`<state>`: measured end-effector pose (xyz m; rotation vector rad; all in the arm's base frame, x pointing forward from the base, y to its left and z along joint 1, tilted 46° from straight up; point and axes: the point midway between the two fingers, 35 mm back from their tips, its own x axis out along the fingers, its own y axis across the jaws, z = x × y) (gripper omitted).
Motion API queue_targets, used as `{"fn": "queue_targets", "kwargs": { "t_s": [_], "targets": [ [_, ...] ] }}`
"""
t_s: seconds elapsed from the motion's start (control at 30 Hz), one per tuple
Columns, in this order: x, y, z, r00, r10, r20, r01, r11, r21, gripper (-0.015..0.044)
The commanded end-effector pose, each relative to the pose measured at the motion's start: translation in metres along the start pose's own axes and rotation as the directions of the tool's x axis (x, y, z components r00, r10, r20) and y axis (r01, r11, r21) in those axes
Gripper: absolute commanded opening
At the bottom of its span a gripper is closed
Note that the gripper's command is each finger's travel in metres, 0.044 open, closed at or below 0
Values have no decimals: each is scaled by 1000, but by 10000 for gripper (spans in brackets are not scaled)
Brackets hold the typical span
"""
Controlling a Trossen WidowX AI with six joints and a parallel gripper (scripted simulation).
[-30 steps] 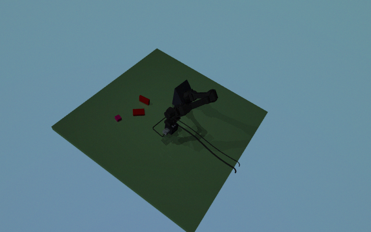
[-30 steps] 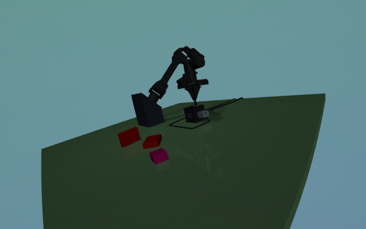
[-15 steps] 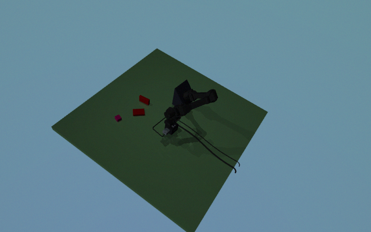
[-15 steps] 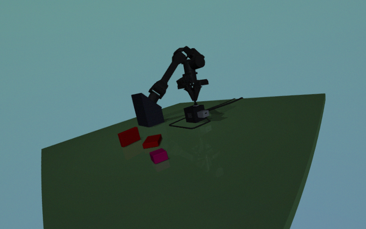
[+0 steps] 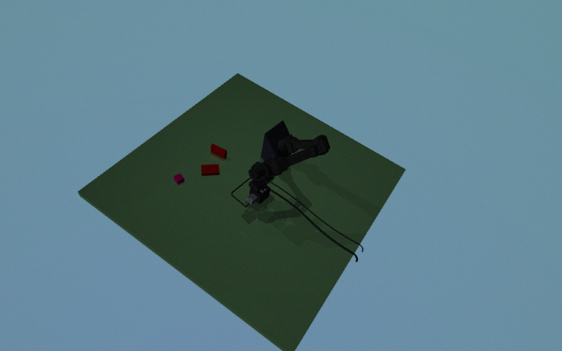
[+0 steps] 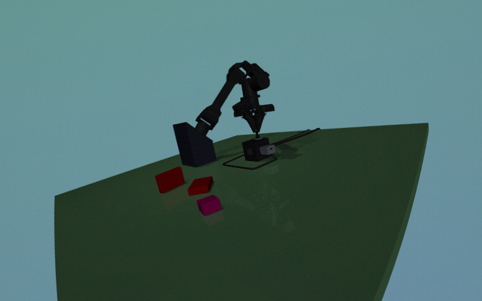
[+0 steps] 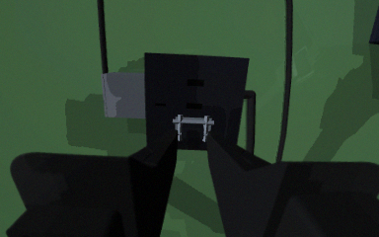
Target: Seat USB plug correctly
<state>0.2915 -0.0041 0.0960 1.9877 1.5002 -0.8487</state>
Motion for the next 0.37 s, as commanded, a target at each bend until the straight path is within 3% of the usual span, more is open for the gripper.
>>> {"fn": "queue_targets", "kwargs": {
  "t_s": [0.0, 0.33],
  "targets": [
    [-1, 0, 0, 1000, 0, 0, 0, 1000, 0, 95],
    [-11, 0, 1, 1000, 0, 1, 0, 1000, 0, 95]
  ]
}}
